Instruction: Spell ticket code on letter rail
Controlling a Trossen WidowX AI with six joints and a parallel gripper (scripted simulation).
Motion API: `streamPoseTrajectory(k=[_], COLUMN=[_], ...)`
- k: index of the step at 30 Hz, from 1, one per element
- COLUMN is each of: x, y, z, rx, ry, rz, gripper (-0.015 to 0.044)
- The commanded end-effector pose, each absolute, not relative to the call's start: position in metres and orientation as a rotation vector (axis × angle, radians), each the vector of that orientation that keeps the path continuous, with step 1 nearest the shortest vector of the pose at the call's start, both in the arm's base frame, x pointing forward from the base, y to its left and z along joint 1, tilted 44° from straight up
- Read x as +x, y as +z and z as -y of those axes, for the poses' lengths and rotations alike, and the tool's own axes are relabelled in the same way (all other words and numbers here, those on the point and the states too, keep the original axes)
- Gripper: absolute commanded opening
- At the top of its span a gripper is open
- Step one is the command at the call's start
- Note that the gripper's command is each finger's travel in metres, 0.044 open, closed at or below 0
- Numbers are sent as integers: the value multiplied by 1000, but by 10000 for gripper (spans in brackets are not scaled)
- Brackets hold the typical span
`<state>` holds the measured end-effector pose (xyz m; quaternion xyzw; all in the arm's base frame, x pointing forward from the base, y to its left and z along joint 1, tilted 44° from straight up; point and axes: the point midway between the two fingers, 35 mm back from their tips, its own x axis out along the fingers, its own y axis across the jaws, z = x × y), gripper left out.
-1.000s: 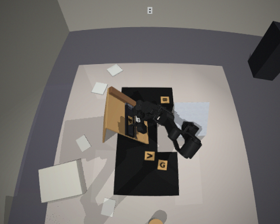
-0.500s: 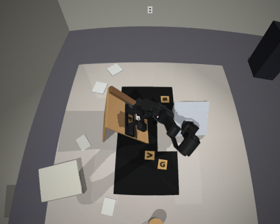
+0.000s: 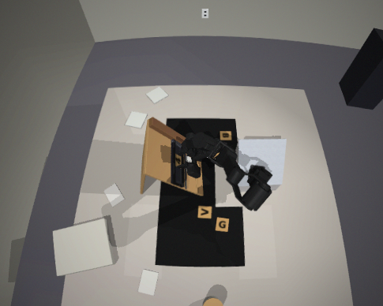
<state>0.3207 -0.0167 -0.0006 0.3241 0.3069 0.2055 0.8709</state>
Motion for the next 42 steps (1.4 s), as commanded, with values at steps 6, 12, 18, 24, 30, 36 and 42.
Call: streamPoseTrajectory(k=[6,12,18,24,30,36,42], x=[322,323,323,324,324,325,325], y=[-4,-6,-8,-11,-13,-16,-18], z=[20,23,25,27,30,32,35], rx=[674,673,673,673,673,672,672], ry=[434,434,434,434,434,434,434], rz=[-638,-638,-638,-638,-638,-638,-638], gripper=[0,0,0,0,0,0,0])
